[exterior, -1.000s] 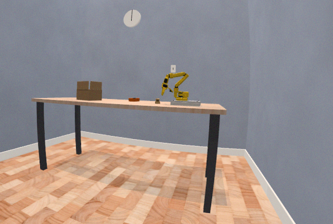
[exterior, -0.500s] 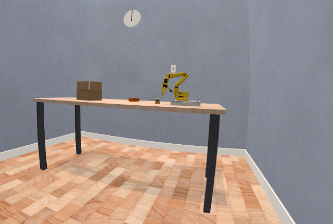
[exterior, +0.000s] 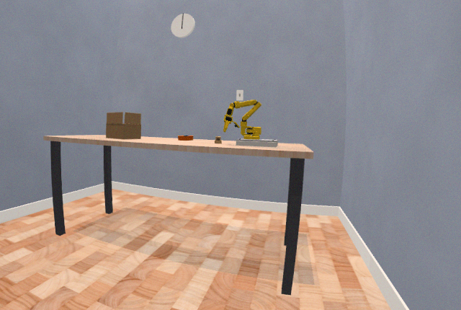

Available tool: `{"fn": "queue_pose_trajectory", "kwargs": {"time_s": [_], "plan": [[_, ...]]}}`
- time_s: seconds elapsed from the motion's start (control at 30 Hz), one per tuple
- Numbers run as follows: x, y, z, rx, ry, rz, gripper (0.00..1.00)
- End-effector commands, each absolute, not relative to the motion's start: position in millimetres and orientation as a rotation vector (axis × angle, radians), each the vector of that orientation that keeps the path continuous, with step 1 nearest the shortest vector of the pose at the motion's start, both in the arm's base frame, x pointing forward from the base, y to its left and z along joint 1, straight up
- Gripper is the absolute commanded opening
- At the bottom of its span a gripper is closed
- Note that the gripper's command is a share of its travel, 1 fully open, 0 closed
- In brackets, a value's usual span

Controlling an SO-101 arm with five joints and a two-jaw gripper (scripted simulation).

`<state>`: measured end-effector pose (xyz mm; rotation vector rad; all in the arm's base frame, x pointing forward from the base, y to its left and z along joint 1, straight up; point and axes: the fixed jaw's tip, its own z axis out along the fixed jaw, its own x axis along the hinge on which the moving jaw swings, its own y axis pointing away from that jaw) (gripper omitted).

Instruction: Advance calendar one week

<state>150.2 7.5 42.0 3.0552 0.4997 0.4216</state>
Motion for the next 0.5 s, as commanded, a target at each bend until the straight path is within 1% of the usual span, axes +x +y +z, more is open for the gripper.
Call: {"fn": "queue_pose_trajectory", "kwargs": {"time_s": [0.0, 0.33, 0.47], "plan": [[145.8, 8.3, 39.4, 3.057, 0.527, 0.392, 0.3], [145.9, 8.3, 39.6, 3.056, 0.527, 0.394, 0.3], [148.0, 8.5, 42.8, 3.049, 0.526, 0.436, 0.3]]}}
